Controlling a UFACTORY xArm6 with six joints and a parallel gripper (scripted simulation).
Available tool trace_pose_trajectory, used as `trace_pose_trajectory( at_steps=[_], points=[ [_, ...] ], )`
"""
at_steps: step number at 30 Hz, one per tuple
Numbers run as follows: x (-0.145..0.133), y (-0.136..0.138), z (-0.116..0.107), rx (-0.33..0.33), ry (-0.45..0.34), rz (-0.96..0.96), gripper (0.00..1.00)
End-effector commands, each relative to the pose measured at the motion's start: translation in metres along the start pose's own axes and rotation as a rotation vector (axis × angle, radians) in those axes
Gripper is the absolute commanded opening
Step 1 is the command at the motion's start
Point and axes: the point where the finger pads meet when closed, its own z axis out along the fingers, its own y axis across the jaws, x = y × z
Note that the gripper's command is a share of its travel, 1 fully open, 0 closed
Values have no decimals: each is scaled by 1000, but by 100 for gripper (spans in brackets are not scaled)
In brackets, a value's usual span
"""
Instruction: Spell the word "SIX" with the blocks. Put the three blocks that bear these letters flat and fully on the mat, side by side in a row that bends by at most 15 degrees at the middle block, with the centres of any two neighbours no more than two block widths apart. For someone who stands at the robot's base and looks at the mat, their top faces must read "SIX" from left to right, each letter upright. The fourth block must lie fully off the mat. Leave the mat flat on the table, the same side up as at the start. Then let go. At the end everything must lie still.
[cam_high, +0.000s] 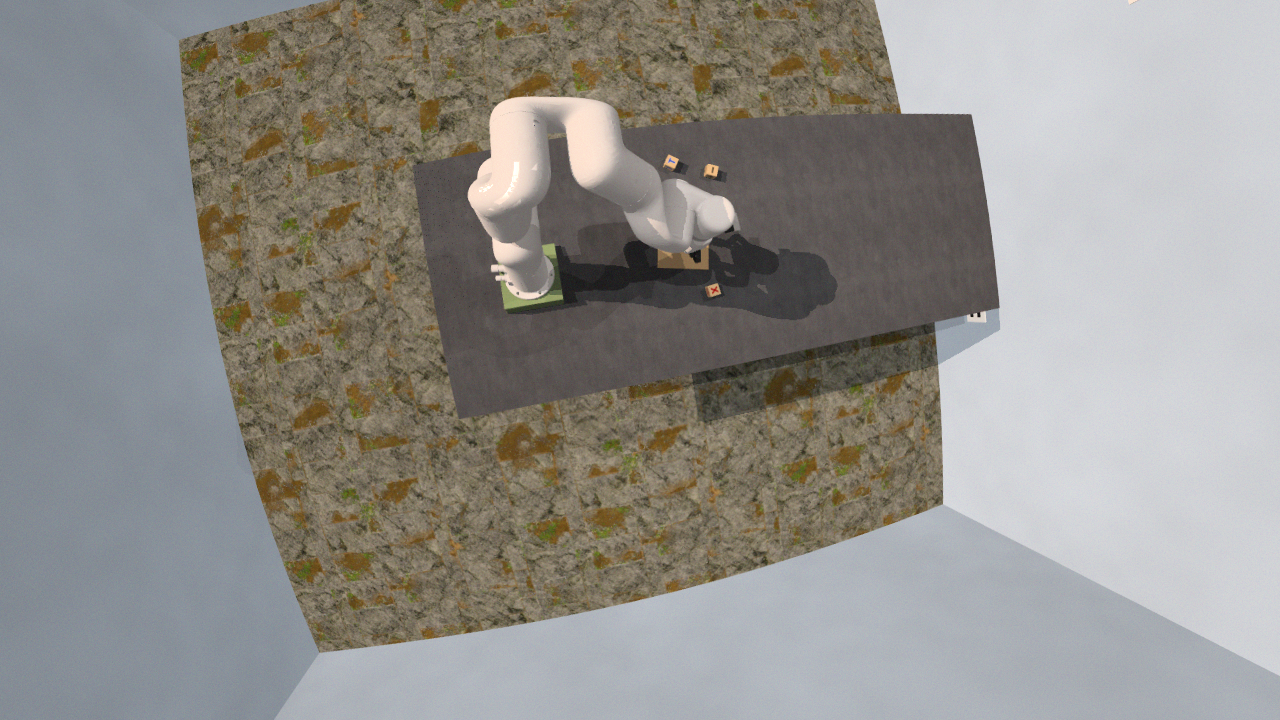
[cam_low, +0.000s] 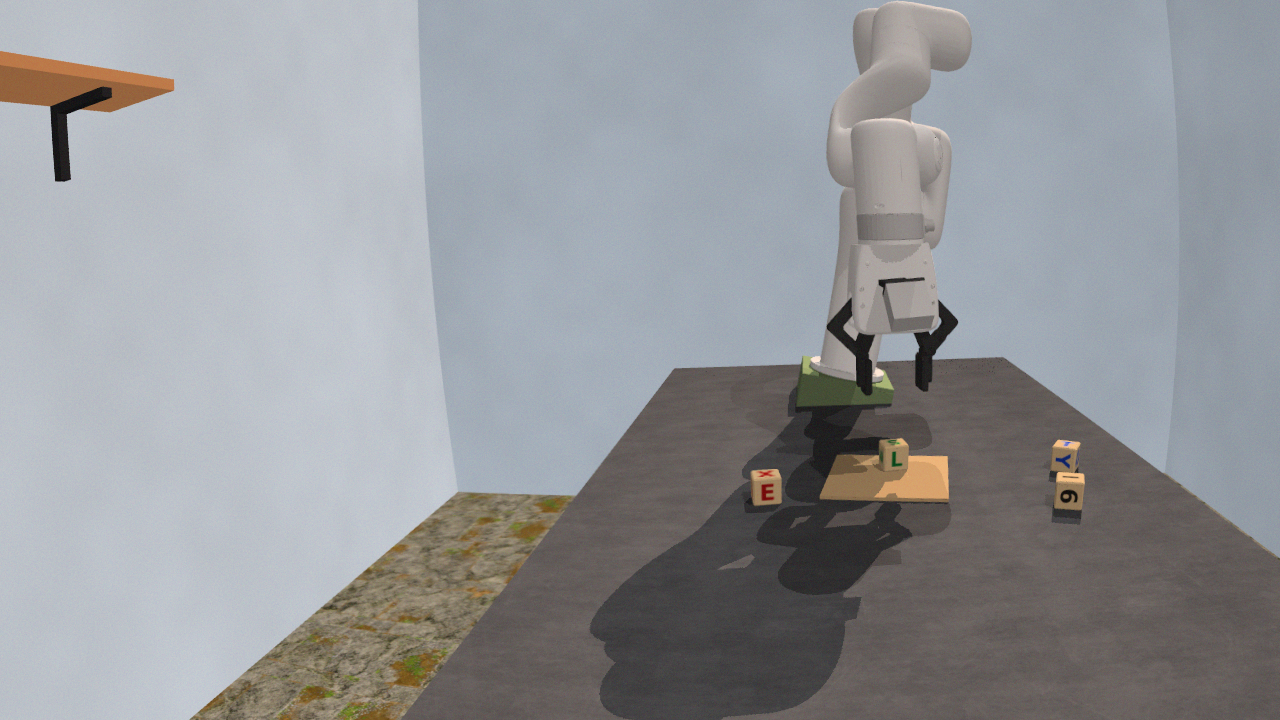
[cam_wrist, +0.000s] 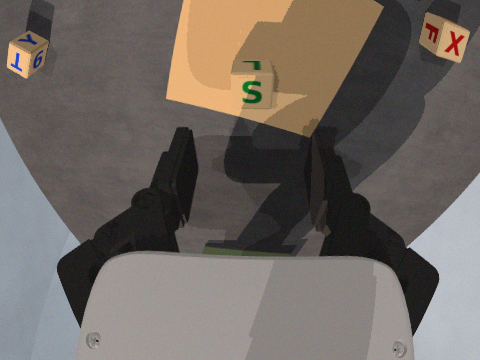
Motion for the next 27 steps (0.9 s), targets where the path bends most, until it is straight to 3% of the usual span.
trace_pose_trajectory(
  at_steps=[1,27],
  points=[
    [1,0,-1,-1,4,0,69],
    [1,0,13,-1,4,-1,69]
  ],
)
